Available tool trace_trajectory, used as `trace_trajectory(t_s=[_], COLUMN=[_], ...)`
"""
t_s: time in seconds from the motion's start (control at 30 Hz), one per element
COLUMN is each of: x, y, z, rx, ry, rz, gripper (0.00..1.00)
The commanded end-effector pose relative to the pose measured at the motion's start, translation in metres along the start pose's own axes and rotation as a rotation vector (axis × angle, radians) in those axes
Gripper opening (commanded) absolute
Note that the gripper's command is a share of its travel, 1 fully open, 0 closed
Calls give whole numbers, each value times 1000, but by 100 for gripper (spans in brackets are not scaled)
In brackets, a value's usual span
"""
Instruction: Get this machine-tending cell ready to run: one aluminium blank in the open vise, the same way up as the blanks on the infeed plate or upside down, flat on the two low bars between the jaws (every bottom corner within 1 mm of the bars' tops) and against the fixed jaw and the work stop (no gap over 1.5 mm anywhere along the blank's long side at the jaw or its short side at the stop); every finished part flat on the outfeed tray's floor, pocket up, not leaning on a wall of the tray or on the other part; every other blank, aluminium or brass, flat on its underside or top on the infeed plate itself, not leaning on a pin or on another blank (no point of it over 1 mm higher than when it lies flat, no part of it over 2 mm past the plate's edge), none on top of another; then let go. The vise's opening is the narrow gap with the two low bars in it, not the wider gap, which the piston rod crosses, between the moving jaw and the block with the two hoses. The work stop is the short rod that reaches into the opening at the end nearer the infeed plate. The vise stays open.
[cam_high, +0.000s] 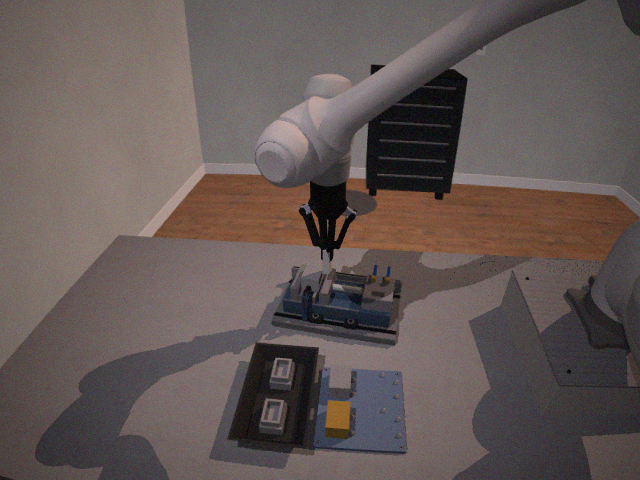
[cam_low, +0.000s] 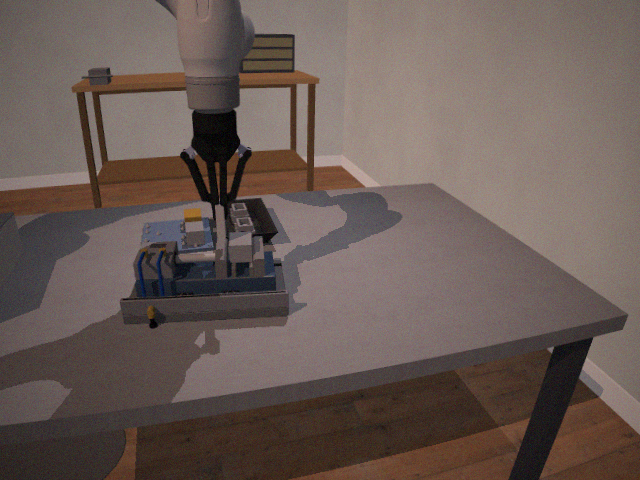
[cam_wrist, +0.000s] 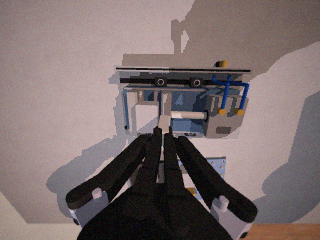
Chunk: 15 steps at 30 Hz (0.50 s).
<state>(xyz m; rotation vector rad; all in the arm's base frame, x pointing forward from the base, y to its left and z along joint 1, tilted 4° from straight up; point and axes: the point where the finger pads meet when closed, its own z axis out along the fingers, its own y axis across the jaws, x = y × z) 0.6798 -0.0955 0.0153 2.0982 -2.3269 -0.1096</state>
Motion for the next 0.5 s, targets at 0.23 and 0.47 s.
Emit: trace_trajectory(t_s=[0.23, 0.47], x=[-1, -1], y=[5, 5], z=[5, 5], rx=[-2, -2], ry=[-1, -1], rz=[-2, -2], gripper=[0, 0])
